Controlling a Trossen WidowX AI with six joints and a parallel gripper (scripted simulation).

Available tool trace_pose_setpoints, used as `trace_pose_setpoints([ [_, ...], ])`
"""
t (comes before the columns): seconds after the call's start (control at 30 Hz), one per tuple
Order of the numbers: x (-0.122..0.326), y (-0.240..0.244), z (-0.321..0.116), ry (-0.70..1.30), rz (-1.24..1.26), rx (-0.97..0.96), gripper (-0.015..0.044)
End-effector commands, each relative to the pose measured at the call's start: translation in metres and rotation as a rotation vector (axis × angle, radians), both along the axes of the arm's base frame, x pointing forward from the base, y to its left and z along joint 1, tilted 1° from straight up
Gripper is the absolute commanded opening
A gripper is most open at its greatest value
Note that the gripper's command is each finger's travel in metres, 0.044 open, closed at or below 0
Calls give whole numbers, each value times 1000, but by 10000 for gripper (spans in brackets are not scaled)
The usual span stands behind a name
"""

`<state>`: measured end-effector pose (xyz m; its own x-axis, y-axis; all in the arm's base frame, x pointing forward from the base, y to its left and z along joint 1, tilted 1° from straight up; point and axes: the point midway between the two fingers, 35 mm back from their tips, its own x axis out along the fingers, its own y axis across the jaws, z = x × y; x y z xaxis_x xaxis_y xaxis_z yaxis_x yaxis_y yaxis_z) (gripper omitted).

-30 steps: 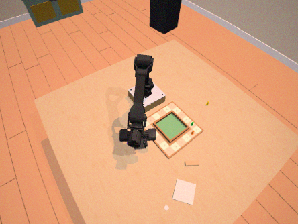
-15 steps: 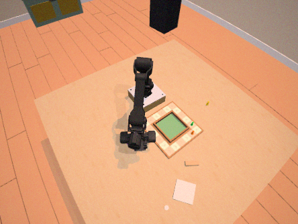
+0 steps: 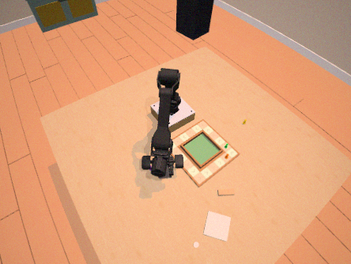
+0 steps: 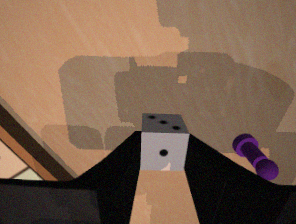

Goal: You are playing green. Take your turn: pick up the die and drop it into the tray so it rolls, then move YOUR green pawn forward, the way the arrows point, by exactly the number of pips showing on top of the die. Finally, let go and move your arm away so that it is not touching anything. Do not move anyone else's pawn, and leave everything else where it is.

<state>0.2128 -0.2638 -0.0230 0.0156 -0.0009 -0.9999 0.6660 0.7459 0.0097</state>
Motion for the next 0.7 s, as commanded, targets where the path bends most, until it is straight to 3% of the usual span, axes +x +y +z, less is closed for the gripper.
trace_pose_setpoints([
  [0.0,0,0,-1,-2,-1,2,71],
  [0.1,1,0,4,-2,-1,2,0],
  [0.67,4,0,121,-3,-1,2,0],
])
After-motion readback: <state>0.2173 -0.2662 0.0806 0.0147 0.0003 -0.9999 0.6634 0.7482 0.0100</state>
